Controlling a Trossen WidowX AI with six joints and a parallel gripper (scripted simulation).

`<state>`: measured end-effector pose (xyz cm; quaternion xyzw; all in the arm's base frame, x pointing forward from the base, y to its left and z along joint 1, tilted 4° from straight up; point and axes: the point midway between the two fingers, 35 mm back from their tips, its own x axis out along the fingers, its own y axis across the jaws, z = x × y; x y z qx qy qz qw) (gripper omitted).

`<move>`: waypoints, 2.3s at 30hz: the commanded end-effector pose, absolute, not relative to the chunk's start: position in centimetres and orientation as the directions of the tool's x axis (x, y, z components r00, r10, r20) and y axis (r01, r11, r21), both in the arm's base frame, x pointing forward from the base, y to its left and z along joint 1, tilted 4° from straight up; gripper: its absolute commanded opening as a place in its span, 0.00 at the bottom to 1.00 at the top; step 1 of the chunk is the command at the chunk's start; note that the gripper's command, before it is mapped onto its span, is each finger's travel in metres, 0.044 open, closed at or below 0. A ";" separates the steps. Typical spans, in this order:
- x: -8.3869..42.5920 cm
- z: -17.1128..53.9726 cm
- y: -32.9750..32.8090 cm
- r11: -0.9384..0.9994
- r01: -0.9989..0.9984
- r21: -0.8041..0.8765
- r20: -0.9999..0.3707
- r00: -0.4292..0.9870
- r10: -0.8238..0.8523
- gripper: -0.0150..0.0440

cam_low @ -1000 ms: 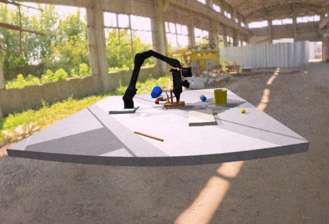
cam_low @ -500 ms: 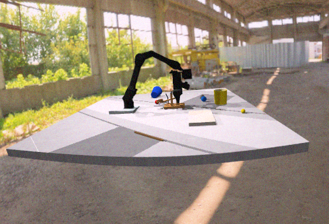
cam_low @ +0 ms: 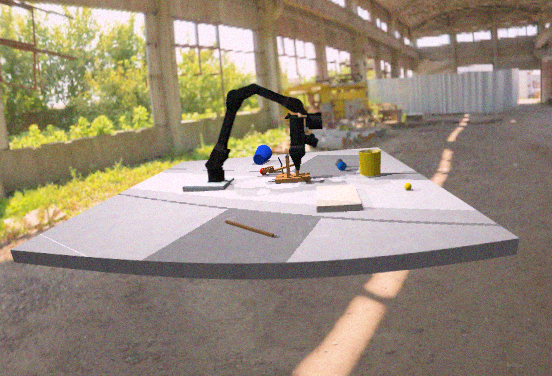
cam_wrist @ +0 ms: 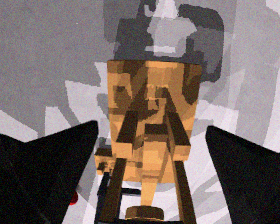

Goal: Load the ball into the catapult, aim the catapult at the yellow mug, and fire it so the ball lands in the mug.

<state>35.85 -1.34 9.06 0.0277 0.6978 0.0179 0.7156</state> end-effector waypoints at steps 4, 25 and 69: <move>35.6 17.1 -1.9 0.998 0.008 0.063 -0.997 0.054 0.062 1.00; 32.3 17.7 3.5 0.998 0.017 0.064 -0.997 0.054 0.063 0.76; 19.2 5.8 12.3 0.997 0.008 0.074 -0.996 0.048 0.073 0.76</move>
